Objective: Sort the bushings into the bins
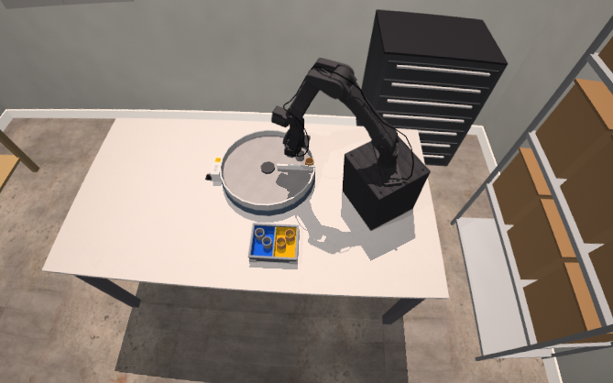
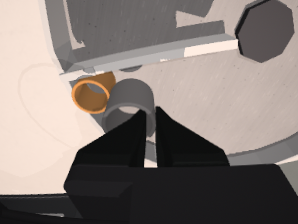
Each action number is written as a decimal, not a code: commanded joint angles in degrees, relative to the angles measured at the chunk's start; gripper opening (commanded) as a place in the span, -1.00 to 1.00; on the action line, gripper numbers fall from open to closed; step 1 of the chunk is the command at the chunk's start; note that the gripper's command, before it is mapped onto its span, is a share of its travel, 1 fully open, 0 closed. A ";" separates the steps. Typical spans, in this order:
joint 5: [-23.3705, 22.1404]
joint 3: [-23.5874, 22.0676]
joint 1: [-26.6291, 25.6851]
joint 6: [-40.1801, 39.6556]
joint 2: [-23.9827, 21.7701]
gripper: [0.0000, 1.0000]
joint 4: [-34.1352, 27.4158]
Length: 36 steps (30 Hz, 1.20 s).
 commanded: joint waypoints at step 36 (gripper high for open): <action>-0.69 -0.13 -0.86 -0.57 -3.37 -1.00 -5.30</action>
